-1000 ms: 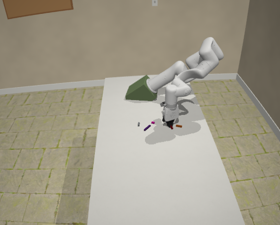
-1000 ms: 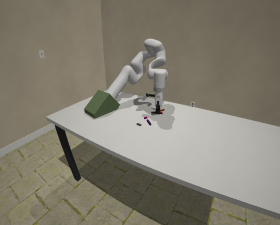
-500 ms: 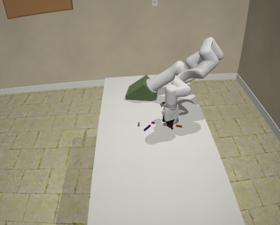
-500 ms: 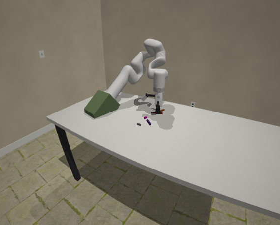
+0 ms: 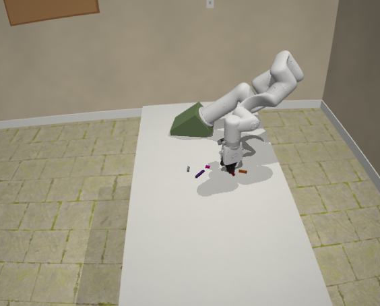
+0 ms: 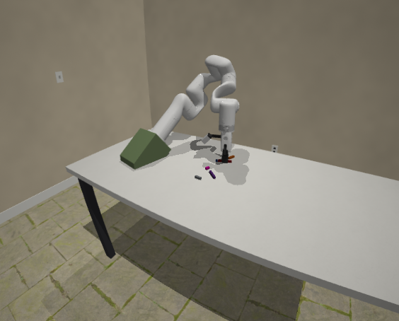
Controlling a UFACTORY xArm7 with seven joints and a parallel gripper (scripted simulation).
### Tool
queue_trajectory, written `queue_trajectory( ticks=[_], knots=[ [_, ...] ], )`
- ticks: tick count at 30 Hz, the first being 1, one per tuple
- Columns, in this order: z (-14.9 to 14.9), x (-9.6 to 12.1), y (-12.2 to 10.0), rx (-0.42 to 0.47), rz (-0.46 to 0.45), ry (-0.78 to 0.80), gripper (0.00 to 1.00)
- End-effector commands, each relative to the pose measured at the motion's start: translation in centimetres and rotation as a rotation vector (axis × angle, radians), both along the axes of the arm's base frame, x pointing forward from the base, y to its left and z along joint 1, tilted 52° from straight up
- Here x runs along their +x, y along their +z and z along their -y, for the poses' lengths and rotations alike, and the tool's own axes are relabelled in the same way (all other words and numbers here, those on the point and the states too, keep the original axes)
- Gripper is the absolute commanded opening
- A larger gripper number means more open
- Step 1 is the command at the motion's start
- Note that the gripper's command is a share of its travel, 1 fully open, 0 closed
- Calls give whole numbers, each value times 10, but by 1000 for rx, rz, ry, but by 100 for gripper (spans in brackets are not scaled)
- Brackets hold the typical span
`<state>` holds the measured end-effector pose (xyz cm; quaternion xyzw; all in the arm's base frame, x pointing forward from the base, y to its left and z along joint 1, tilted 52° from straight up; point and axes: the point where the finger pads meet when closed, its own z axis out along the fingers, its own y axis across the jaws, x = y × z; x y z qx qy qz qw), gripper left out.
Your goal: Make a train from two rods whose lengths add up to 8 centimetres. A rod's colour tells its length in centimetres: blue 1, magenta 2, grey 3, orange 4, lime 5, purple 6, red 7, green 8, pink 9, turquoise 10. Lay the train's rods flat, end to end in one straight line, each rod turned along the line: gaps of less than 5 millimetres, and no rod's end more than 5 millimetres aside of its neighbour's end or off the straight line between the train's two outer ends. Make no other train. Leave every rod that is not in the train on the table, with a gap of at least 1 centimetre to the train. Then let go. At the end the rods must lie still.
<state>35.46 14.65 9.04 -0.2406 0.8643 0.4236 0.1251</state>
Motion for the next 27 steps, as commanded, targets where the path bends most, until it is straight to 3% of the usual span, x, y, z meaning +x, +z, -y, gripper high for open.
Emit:
queue_trajectory(
  ticks=[1, 14, 27],
  knots=[
    [1, 1, 0, -1, 2, -3, 4],
    [1, 1, 0, -1, 2, -3, 24],
    [2, 1, 1, -1, 2, -3, 24]
  ],
)
